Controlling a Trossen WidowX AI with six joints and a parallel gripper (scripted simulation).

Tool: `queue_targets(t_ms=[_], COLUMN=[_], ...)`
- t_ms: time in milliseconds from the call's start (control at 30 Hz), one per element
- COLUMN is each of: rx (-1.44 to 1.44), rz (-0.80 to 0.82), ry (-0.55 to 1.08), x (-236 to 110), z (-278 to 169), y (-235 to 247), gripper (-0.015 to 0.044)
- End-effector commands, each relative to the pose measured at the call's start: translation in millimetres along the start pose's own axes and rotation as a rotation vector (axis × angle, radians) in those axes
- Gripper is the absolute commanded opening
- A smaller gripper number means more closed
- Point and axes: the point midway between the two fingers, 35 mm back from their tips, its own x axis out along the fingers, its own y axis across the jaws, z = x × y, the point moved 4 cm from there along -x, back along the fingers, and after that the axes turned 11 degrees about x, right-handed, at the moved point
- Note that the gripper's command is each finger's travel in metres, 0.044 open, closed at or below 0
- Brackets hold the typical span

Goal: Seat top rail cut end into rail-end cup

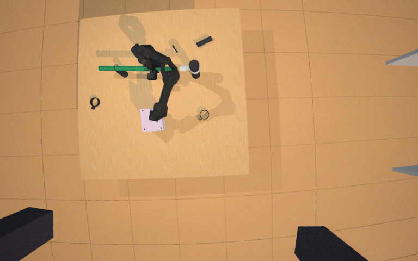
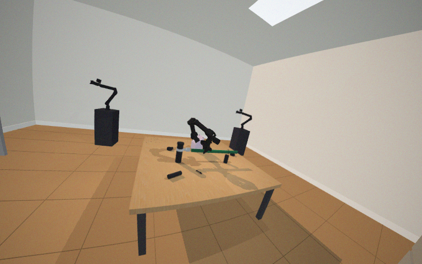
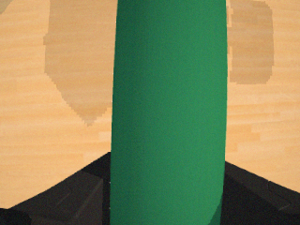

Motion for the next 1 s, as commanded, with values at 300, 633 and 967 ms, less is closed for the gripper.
queue_targets(t_ms=[300, 633, 967], rx=[0.000, 0.000, 0.000], rz=[0.003, 0.003, 0.003], ry=[-0.003, -0.003, -0.003], x=[-1.3, -2.4, -5.6], z=[0.6, 1.1, 2.6], y=[0.2, 1.0, 3.6], gripper=[0.0000, 0.0000, 0.0000])
